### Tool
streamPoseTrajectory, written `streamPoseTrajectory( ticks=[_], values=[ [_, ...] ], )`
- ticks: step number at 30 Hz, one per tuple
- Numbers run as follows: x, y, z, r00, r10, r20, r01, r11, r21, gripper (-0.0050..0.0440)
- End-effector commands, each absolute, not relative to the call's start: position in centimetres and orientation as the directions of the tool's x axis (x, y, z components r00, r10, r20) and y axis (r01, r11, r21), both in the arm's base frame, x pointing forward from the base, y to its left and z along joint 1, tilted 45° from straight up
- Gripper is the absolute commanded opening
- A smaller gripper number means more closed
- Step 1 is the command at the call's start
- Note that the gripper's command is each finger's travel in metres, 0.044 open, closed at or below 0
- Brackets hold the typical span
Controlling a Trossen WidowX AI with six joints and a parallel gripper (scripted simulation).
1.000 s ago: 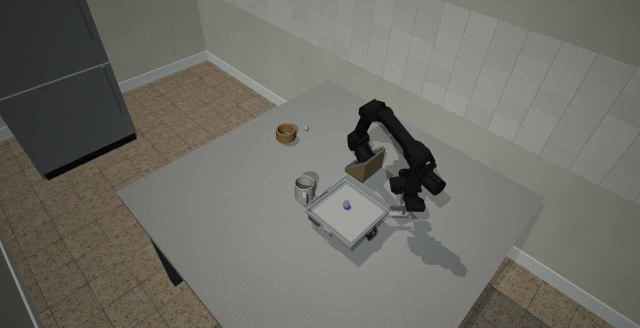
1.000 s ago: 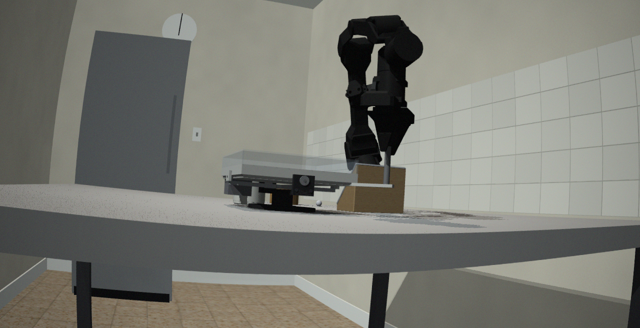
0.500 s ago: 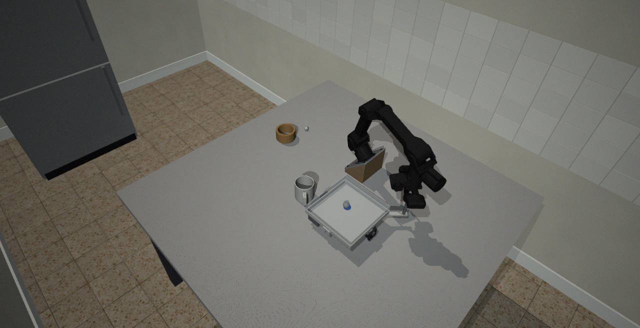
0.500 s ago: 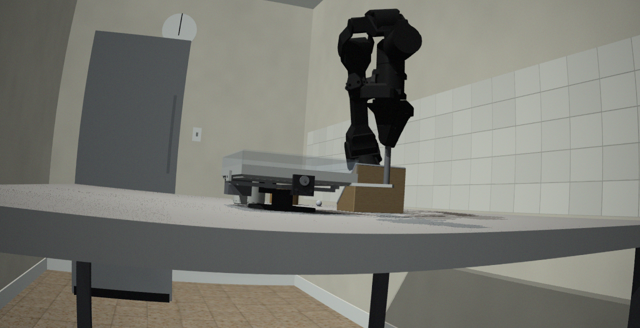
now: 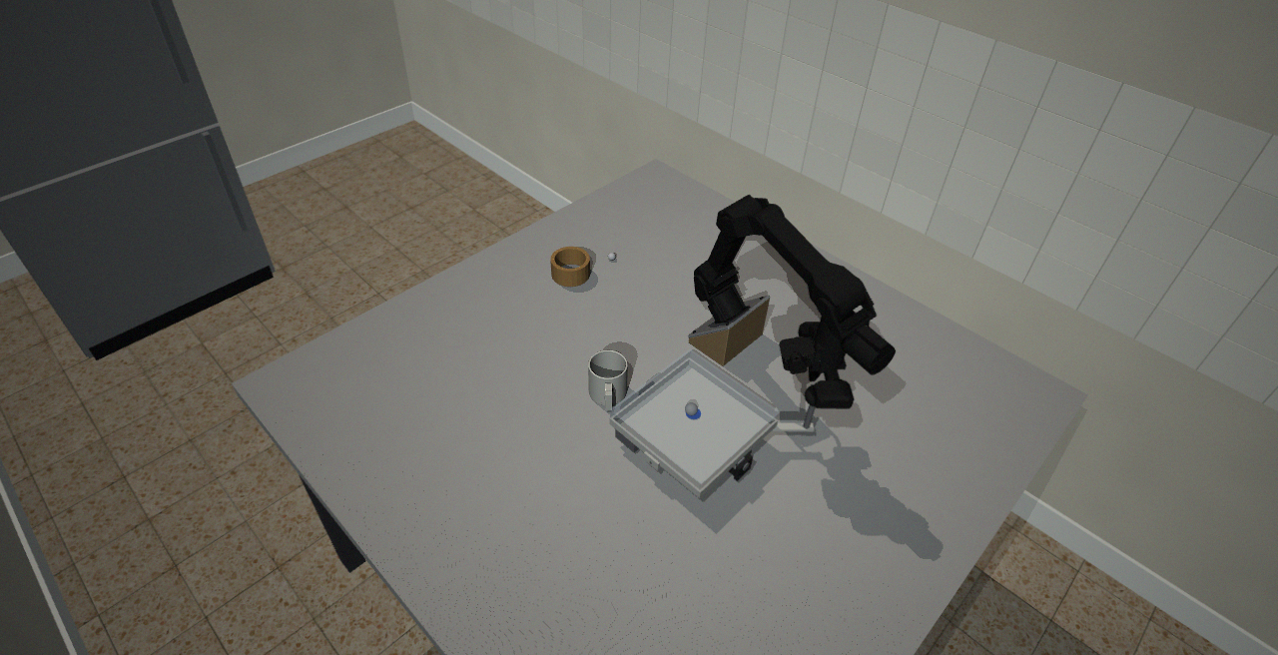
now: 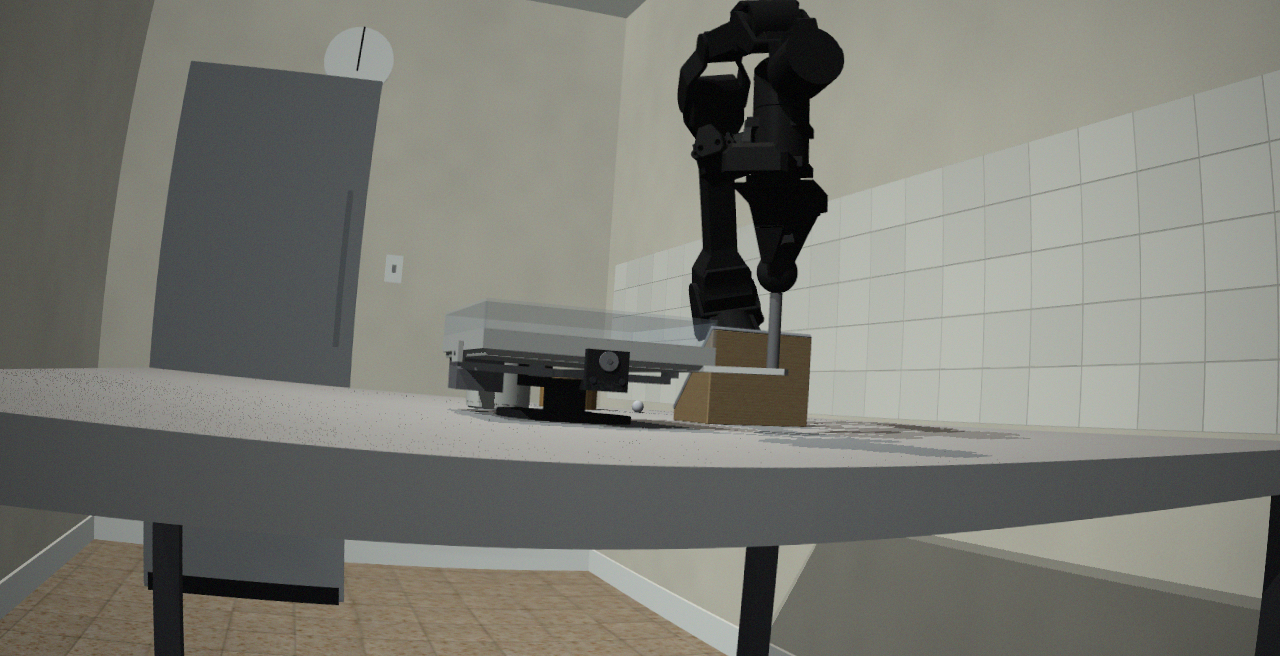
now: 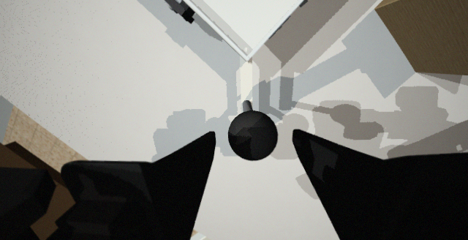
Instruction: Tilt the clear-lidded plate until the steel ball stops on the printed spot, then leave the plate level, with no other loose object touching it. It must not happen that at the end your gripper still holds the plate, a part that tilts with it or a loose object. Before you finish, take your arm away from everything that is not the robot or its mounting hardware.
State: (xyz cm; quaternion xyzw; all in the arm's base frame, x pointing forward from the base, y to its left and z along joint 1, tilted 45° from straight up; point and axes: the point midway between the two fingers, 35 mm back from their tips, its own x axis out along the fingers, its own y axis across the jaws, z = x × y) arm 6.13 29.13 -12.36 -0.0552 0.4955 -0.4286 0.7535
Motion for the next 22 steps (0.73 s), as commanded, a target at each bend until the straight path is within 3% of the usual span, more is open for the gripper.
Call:
streamPoseTrajectory(
  ticks=[1,22],
  values=[
    [5.98,29.97,-11.72,0.139,-0.694,-0.706,0.595,0.629,-0.501,0.03],
    [5.82,30.78,-10.9,0.139,-0.694,-0.706,0.595,0.629,-0.501,0.03]
  ],
)
